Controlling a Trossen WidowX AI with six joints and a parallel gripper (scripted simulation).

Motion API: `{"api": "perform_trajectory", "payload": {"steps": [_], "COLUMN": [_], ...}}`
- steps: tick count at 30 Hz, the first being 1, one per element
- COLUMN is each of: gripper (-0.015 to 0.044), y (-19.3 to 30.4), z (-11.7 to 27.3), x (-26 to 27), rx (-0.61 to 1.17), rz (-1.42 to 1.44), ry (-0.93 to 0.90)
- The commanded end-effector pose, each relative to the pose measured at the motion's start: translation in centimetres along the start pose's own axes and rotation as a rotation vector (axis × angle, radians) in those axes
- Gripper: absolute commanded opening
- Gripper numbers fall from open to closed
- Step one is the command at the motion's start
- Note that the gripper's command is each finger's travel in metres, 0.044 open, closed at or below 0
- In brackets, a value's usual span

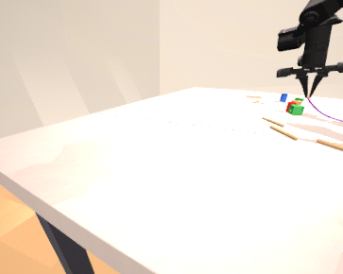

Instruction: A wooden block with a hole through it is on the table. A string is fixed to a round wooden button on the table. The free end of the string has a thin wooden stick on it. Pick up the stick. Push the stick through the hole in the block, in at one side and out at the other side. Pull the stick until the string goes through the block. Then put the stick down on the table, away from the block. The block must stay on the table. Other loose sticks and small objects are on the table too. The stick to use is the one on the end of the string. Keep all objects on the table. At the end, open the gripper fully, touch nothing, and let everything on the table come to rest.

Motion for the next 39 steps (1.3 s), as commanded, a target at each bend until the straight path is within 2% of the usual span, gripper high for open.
{"api": "perform_trajectory", "payload": {"steps": [1, 39], "gripper": [0.0000, 0.0000], "y": [0.6, 4.8], "z": [0.1, 0.1], "x": [-0.3, -3.0], "rx": [-0.010, -0.072], "rz": [-0.067, -0.596], "ry": [0.005, 0.044]}}
Point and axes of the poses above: the point midway between the two fingers, 35 mm back from their tips, its own z axis back along the fingers, its own x axis across the jaws, y = z × x, the point moved 4 cm from there along z, back along the fingers, and after that the axes turned 9 degrees about -z, right-handed, at the moved point
